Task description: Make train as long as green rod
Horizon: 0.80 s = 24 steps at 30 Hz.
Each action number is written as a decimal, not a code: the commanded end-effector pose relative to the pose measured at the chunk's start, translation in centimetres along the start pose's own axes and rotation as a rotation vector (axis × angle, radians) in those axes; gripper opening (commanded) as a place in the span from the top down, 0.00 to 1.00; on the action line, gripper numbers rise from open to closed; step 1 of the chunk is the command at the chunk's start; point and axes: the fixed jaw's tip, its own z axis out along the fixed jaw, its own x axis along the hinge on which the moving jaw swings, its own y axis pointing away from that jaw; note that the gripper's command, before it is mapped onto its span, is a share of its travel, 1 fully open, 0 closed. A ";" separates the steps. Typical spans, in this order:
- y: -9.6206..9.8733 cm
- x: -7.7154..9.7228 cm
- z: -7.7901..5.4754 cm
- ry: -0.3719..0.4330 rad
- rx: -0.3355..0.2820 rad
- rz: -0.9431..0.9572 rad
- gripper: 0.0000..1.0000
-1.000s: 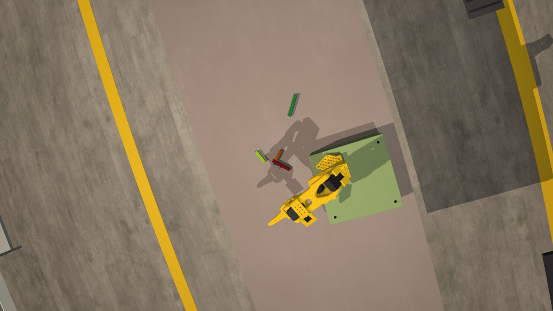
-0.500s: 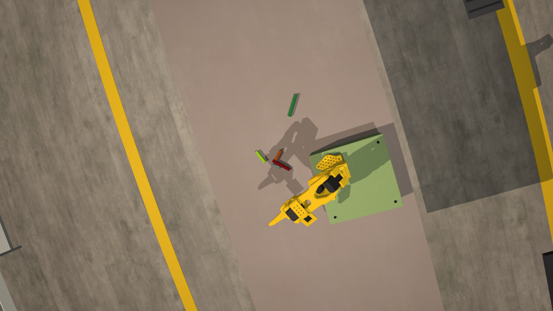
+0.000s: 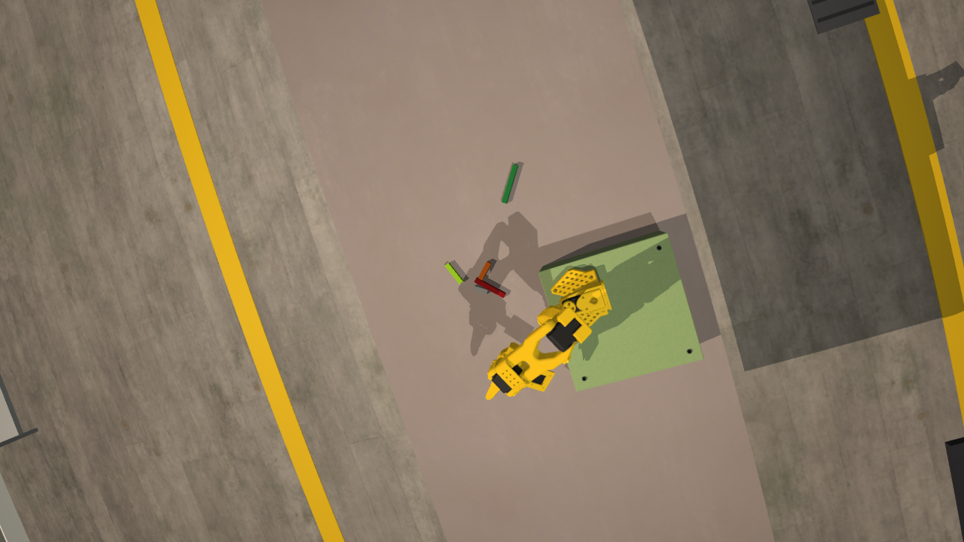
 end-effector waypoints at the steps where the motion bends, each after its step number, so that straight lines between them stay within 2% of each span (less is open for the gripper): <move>1: -1.1 0.0 1.0 -0.007 -0.012 -0.167 0.39; 4: -1.6 0.0 1.7 -0.011 -0.018 -0.260 0.49; 8: -1.9 0.0 2.0 -0.012 -0.021 -0.302 0.52; 16: -3.0 -0.1 4.4 -0.026 -0.037 -0.579 0.73; 24: -3.4 -0.2 5.3 -0.032 -0.043 -0.677 0.81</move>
